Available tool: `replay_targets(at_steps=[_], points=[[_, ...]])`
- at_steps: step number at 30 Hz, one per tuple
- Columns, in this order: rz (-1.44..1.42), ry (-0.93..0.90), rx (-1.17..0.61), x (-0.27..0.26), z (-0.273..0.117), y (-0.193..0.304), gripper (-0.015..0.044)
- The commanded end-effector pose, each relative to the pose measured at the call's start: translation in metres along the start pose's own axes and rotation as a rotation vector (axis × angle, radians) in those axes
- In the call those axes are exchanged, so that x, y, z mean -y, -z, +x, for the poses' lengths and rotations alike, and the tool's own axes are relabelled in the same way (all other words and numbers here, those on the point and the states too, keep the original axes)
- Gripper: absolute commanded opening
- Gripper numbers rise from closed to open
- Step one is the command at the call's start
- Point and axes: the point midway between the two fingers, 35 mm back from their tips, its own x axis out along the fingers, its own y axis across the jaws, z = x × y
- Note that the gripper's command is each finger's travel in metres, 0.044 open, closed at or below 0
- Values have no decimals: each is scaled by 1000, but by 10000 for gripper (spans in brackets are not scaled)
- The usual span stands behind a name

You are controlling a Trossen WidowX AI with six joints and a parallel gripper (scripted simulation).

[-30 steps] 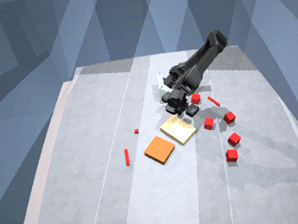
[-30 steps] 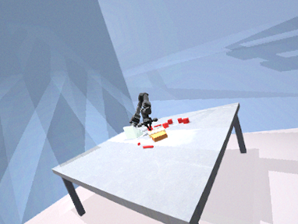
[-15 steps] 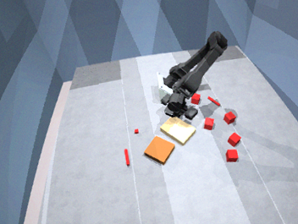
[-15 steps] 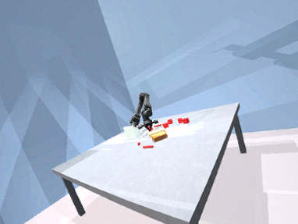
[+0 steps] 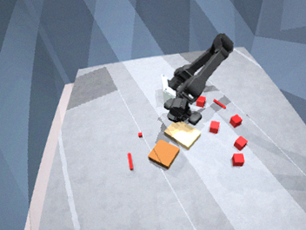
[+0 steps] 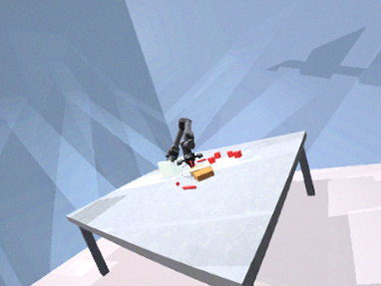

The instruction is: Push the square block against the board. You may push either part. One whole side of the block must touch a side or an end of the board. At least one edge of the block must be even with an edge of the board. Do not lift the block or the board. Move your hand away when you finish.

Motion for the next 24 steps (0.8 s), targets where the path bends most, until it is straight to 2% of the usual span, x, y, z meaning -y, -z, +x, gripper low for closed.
replay_targets(at_steps=[1,24], points=[[-3,1,6,0,-1,-7,0],[-4,1,8,-3,-2,-31,0]])
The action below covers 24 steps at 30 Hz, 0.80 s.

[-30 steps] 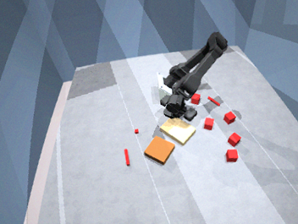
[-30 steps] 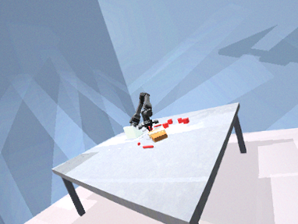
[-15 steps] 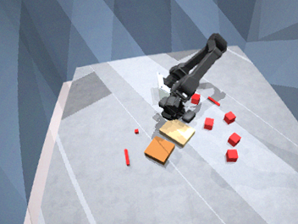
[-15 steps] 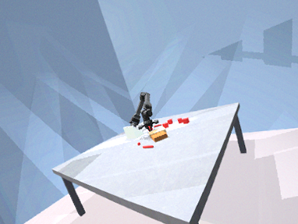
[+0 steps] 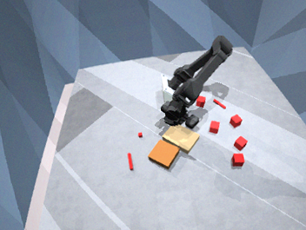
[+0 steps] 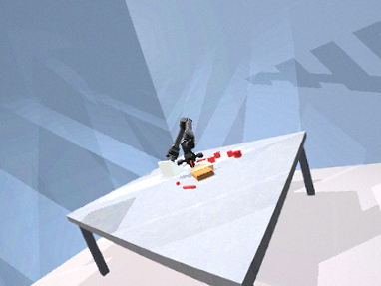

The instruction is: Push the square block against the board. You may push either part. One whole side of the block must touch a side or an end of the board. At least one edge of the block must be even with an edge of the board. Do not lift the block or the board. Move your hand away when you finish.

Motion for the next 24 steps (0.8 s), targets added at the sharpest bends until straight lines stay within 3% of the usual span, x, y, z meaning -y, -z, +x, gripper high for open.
replay_targets(at_steps=[1,24], points=[[-6,3,4,0,1,-7,0],[-6,3,4,-4,0,-17,0]])
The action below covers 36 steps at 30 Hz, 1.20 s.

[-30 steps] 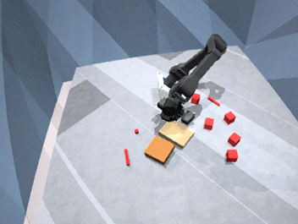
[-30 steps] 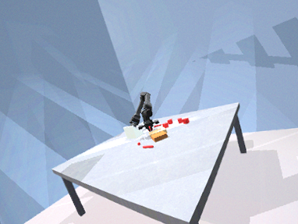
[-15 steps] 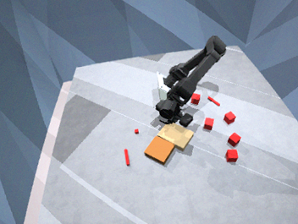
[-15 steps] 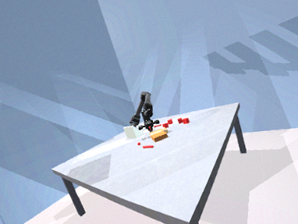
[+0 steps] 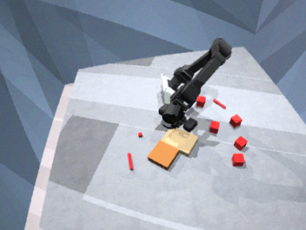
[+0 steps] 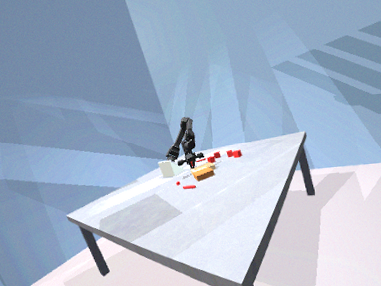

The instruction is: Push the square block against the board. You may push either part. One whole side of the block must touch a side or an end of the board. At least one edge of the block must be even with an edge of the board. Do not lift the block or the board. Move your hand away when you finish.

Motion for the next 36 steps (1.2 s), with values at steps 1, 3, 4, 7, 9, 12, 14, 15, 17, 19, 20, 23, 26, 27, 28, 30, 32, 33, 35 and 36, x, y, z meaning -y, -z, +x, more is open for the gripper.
replay_targets(at_steps=[1,3,4,7,9,12,14,15,17,19,20,23,26,27,28,30,32,33,35,36], points=[[-3,2,4,-1,0,4,0],[-3,2,3,-1,0,7,0],[-3,2,3,-1,0,9,0],[-3,2,3,-1,1,14,0],[-3,2,3,-1,1,17,0],[-3,2,3,-1,1,22,0],[-3,2,2,-1,1,25,0],[-3,2,2,-1,1,27,0],[-2,2,2,-1,2,30,0],[-2,2,2,-1,2,33,0],[-2,2,2,-1,2,35,0],[-2,1,1,0,3,40,0],[-2,1,1,0,3,44,0],[-2,1,1,0,3,46,0],[0,6,-2,1,1,41,0],[0,6,1,1,-17,40,0],[-1,4,2,2,-43,41,0],[-2,3,1,2,-50,42,0],[-2,3,1,2,-52,42,0],[-2,3,1,2,-52,42,0]])
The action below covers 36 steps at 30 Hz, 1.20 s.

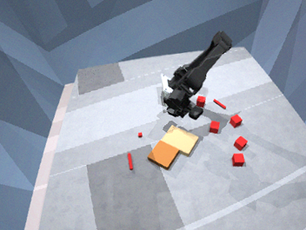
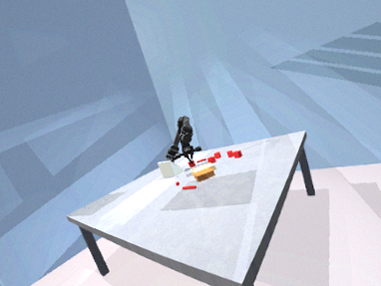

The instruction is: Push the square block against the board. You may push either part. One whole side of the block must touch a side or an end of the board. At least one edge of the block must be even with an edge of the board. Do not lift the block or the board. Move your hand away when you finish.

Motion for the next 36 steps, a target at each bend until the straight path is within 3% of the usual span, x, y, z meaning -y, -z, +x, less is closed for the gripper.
replay_targets(at_steps=[1,36], points=[[-5,4,-3,1,-8,2,0],[-1130,6,5,-100,-15,-57,0]])
